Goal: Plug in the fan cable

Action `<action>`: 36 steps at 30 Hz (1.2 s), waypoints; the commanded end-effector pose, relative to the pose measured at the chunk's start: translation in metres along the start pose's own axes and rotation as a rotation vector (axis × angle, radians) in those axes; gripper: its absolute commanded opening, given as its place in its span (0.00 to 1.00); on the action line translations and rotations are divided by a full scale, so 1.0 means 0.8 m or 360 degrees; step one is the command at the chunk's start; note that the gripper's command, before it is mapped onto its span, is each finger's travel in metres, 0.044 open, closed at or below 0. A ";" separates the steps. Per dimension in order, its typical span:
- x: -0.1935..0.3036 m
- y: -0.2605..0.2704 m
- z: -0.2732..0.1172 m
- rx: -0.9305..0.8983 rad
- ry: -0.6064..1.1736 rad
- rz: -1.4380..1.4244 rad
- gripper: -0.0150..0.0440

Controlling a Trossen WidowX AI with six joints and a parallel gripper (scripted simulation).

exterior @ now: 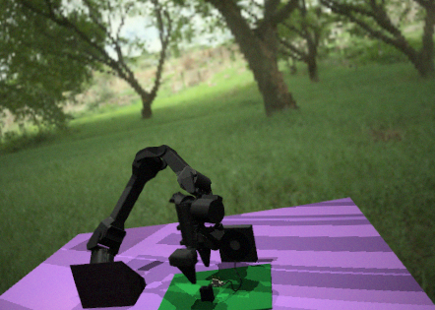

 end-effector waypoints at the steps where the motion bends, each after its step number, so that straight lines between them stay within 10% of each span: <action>1: 0.004 -0.003 0.022 -0.0012 -0.0006 0.0014 1.00; 36: 0.003 -0.002 0.082 -0.0016 -0.0004 0.0014 1.00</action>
Point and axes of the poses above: the point midway between the two fingers, 35 mm back from their tips, its own z axis out along the fingers, its own y axis across the jaws, x = y × z, the point moved 10 cm from there along -z, back along the fingers, and after that the axes turned 12 degrees about z, right-handed, at the moved point
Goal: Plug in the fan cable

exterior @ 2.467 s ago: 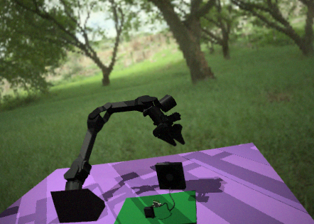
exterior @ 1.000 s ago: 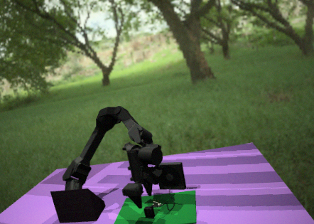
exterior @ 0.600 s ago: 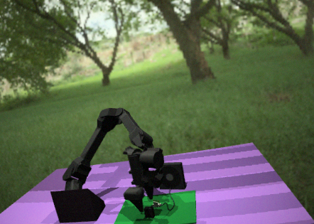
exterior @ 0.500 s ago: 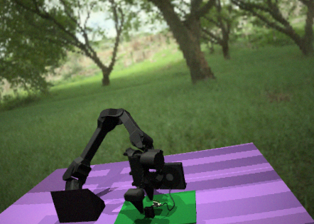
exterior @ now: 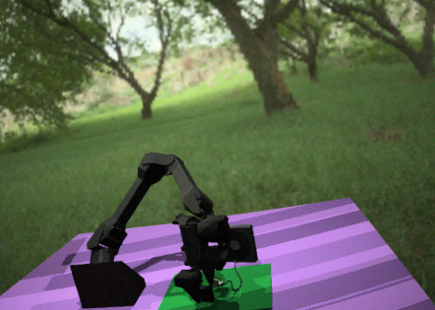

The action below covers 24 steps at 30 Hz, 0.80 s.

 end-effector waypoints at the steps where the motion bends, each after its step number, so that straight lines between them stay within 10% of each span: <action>1: 0.002 -0.002 0.012 -0.0006 0.0012 0.0017 1.00; 7: 0.002 -0.002 0.013 -0.0007 0.0013 0.0017 1.00; 24: 0.001 -0.001 0.009 -0.0001 0.0007 0.0003 0.25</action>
Point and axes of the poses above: the point midway between the two fingers, 35 mm back from their tips, its own z axis out along the fingers, its own y axis across the jaws, x = y × z, the point moved 10 cm from there along -z, back along the fingers, and after that the axes turned 12 degrees about z, right-handed, at the moved point
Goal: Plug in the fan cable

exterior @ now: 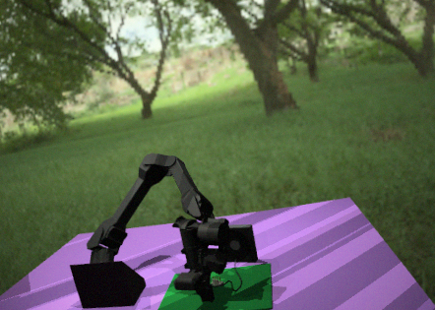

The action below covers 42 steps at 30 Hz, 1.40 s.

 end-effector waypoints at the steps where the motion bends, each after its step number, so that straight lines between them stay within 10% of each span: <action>1: 0.000 0.000 0.000 0.0000 -0.0001 -0.0002 0.25; 9: -0.001 -0.001 -0.063 -0.0001 0.0003 0.0012 0.25; 42: 0.026 0.108 -0.062 -0.0008 0.0008 0.0365 0.25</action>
Point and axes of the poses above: the point midway between the two fingers, 35 mm back from their tips, its own z axis out along the fingers, its own y axis across the jaws, x = y × z, the point moved 10 cm from there along -z, back along the fingers, and after that the axes turned 12 degrees about z, right-handed, at the moved point
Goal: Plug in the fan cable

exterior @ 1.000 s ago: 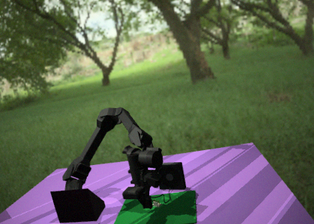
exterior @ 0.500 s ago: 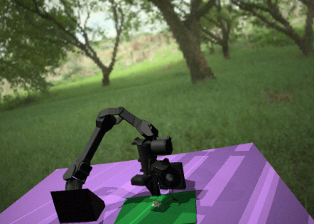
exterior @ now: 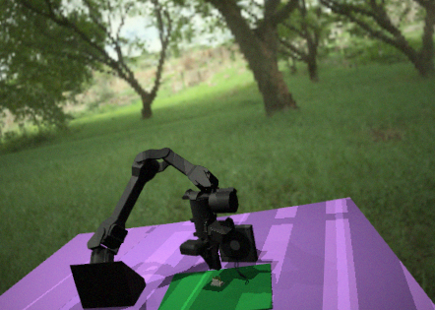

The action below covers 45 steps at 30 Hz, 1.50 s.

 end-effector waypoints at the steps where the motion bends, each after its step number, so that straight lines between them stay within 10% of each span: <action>1: 0.002 0.000 -0.001 -0.0004 0.0004 0.0012 0.25; 45: 0.001 -0.001 0.027 -0.0005 0.0004 0.0007 0.25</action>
Point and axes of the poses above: the point midway between the two fingers, 35 mm back from their tips, its own z axis out along the fingers, its own y axis across the jaws, x = y × z, the point moved 10 cm from there along -z, back along the fingers, and after that the axes turned 12 degrees about z, right-handed, at the moved point
